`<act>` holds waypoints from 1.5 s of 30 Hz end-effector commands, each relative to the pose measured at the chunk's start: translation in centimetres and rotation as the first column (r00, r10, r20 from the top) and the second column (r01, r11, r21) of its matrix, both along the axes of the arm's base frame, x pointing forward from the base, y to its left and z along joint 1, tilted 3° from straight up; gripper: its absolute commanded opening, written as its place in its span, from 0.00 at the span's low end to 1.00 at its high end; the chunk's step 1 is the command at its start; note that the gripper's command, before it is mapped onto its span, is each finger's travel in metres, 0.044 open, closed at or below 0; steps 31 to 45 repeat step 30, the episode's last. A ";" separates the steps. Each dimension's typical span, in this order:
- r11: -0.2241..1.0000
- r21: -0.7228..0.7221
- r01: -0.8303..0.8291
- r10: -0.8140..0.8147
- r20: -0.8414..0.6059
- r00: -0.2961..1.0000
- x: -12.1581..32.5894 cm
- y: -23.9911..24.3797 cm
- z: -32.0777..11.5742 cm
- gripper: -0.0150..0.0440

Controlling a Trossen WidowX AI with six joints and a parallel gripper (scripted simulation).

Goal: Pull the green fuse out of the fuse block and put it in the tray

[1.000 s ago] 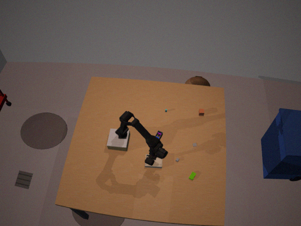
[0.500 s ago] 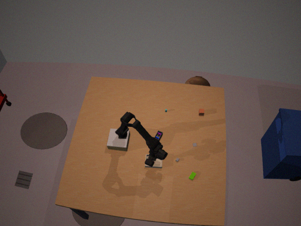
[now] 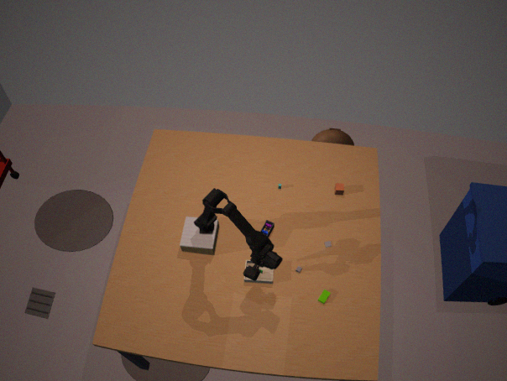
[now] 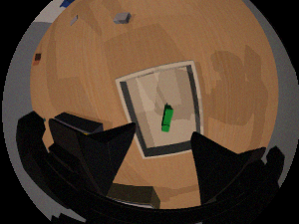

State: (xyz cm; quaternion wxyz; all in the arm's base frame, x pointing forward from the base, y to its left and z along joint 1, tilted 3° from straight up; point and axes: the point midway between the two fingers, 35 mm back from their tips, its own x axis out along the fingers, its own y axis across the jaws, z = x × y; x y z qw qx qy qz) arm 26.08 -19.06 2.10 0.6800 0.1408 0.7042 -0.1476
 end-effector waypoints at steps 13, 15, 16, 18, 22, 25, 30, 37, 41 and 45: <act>1.000 -0.006 -0.002 0.002 0.009 1.000 0.2 0.0 3.2 0.81; 1.000 -0.006 -0.002 0.002 0.009 1.000 0.2 0.0 3.2 0.81; 1.000 -0.006 -0.002 0.002 0.009 1.000 0.2 0.0 3.2 0.81; 1.000 -0.006 -0.002 0.002 0.009 1.000 0.2 0.0 3.2 0.81; 1.000 -0.006 -0.002 0.002 0.009 1.000 0.2 0.0 3.2 0.81; 1.000 -0.006 -0.002 0.002 0.009 1.000 0.2 0.0 3.2 0.81; 1.000 -0.006 -0.002 0.002 0.009 1.000 0.2 0.0 3.2 0.81; 1.000 -0.006 -0.002 0.002 0.009 1.000 0.2 0.0 3.2 0.81; 1.000 -0.006 -0.002 0.002 0.009 1.000 0.2 0.0 3.2 0.81; 1.000 -0.006 -0.002 0.002 0.009 1.000 0.2 0.0 3.2 0.81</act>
